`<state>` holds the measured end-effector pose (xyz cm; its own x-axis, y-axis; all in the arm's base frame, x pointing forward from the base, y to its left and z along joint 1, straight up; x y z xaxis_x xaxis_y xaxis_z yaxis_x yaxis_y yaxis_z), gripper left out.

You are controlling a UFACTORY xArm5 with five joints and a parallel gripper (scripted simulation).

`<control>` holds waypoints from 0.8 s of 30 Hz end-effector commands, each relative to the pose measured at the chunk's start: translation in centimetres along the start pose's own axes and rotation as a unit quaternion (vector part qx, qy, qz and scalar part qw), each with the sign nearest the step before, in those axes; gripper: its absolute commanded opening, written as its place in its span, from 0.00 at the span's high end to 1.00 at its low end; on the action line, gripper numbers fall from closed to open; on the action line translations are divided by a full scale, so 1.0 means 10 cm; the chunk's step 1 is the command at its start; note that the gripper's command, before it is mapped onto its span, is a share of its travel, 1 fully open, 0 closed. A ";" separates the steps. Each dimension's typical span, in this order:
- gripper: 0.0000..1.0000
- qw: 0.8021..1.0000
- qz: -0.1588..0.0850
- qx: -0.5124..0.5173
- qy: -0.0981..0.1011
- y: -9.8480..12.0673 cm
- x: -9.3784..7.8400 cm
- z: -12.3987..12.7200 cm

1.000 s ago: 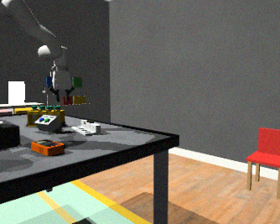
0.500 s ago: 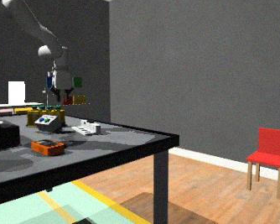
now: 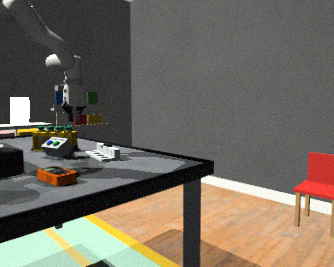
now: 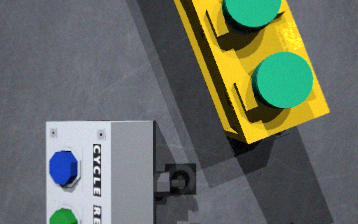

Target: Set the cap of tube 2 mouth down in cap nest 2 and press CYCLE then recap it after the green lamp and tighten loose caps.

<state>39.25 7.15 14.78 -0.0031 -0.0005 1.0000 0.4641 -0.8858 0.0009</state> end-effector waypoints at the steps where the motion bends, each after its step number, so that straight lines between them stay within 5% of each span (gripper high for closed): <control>1: 0.54 0.999 0.000 0.040 0.001 0.00 0.01 0.01; 24: 0.54 0.984 -0.002 0.181 -0.001 0.00 0.01 0.01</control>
Point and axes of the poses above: the point where the finger pads meet when closed, its own x axis back along the fingers, its own z axis across the jaws, y = z × x, the point moved 5 cm from there along x, back along the fingers, and after that the axes turned 15 degrees about x, right-handed, at the moved point
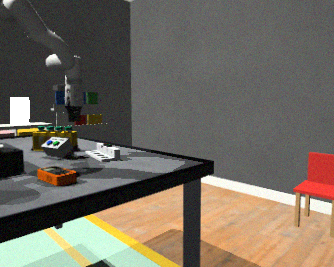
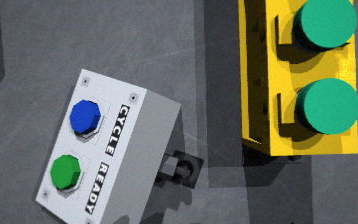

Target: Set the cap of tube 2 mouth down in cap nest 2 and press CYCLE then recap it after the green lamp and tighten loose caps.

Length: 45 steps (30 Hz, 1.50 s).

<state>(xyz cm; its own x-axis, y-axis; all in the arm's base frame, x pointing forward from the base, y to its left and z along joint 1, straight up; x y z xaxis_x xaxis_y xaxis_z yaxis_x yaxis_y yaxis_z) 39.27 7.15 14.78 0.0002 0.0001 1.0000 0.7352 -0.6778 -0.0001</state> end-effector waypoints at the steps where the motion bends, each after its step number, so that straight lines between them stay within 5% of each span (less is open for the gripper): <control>1: 0.54 1.000 -0.003 0.010 0.000 0.00 0.01 0.01; 8: 0.54 1.000 -0.003 0.010 0.000 0.00 0.01 0.01; 14: 0.54 0.986 -0.002 -0.164 0.001 -0.31 0.01 0.21; 22: 0.54 0.959 -0.002 -0.282 0.001 -0.51 0.01 0.34; 25: 0.54 0.929 -0.002 -0.370 0.001 -0.71 0.01 0.47; 37: 0.54 0.928 -0.002 -0.373 0.001 -1.34 0.01 0.88; 45: 0.54 0.928 -0.001 -0.373 0.001 -1.55 0.00 1.03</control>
Point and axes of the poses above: the point where the finger pads meet when closed, its own x axis back along the fingers, its own z axis across the jaws, y = z × x, the point moved 5 cm from there along x, back along the fingers, and after that the axes turned 15 degrees about x, right-handed, at the moved point
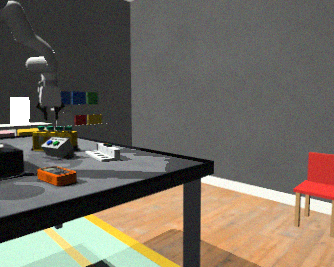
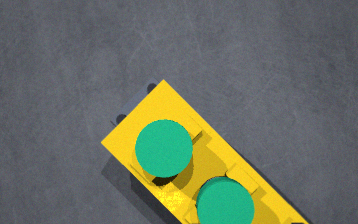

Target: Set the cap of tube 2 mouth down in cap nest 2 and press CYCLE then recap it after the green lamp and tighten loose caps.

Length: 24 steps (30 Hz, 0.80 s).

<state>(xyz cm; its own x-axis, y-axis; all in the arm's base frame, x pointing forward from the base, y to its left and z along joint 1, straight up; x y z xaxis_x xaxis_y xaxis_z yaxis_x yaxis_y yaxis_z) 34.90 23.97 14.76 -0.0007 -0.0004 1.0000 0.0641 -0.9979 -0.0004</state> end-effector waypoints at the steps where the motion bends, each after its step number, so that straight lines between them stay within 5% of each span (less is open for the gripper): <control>1: 0.54 1.000 -0.001 -0.002 0.001 -0.13 0.01 0.00; 11: 0.54 1.000 -0.001 -0.002 0.001 -0.13 -0.05 0.00; 24: 0.54 1.000 -0.001 -0.002 0.001 -0.13 -0.35 0.00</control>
Point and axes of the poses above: the point where the finger pads meet when closed, its own x axis back along the fingers, its own z axis across the jaws, y = z × x, the point moved 5 cm from there along x, back along the fingers, and after that the axes turned 15 degrees about x, right-handed, at the moved point
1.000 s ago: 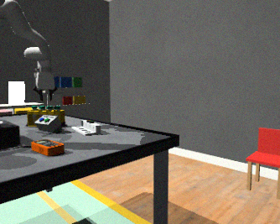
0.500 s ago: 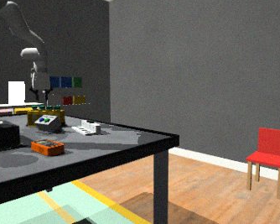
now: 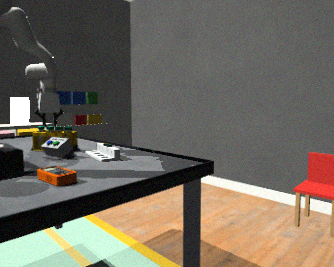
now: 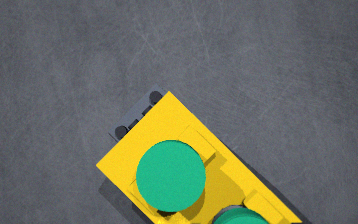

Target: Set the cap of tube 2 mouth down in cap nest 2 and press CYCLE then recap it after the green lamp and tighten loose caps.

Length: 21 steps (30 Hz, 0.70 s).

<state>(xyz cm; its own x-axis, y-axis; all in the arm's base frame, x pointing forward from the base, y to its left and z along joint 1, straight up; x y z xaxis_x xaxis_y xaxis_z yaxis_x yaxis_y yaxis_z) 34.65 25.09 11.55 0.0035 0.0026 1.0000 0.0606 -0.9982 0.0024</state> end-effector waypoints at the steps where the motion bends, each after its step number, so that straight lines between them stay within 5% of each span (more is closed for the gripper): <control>1: 0.54 1.000 0.000 0.000 0.004 -0.01 -0.03 0.02; 21: 0.54 1.000 0.000 0.000 0.004 -0.01 -0.09 0.02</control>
<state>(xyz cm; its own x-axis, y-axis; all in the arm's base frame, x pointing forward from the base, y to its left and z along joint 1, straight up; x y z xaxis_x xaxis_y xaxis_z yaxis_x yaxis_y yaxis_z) 34.72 25.13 10.66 0.0017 0.0013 1.0000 0.0606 -0.9982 0.0012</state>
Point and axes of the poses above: the point where the finger pads meet when closed, its own x axis back along the fingers, its own z axis across the jaws, y = z × x, the point moved 5 cm from there along x, back along the fingers, and after that the axes turned 15 degrees about x, right-handed, at the moved point
